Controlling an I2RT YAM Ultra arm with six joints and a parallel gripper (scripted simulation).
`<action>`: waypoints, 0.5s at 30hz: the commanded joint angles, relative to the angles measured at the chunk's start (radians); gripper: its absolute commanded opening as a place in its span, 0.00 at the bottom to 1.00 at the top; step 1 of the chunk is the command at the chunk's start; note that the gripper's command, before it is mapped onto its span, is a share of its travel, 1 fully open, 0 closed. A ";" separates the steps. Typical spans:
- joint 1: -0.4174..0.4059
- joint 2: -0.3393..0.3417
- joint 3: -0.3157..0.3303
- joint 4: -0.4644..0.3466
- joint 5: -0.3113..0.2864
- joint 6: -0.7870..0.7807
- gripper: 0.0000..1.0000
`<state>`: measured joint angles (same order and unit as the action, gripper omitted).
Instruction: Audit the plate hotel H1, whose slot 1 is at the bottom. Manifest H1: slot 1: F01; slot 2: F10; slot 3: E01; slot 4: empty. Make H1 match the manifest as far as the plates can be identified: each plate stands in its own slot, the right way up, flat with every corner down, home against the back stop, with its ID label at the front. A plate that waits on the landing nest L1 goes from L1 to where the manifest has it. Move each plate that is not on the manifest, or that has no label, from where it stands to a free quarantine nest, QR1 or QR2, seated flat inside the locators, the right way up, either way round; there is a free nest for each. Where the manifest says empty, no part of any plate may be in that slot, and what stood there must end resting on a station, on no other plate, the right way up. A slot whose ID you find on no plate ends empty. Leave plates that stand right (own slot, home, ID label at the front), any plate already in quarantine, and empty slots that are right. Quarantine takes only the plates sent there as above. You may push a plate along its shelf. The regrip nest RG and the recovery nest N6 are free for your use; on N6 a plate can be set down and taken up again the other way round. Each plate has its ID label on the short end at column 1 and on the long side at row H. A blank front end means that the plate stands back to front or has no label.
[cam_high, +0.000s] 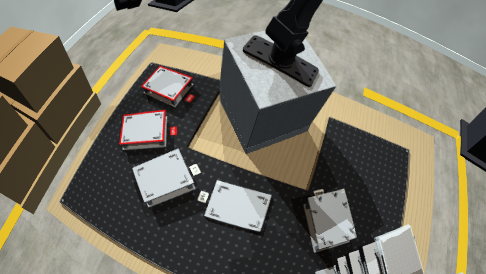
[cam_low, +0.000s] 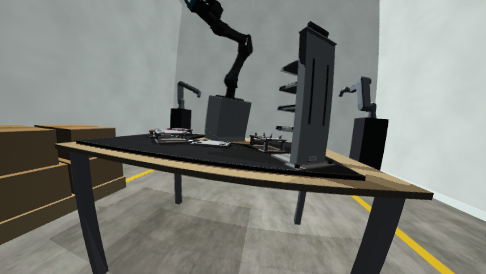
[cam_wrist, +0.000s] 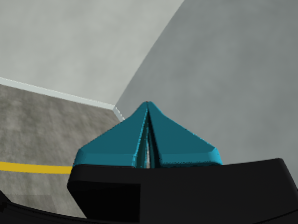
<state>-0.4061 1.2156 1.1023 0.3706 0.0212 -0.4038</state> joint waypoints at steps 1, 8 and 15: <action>0.012 0.005 -0.009 0.036 0.016 0.002 0.00; 0.010 0.013 0.035 -0.097 -0.023 0.024 0.00; 0.031 0.036 0.015 -0.097 -0.019 0.029 0.00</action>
<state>-0.3824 1.2510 1.1213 0.2668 -0.0051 -0.3813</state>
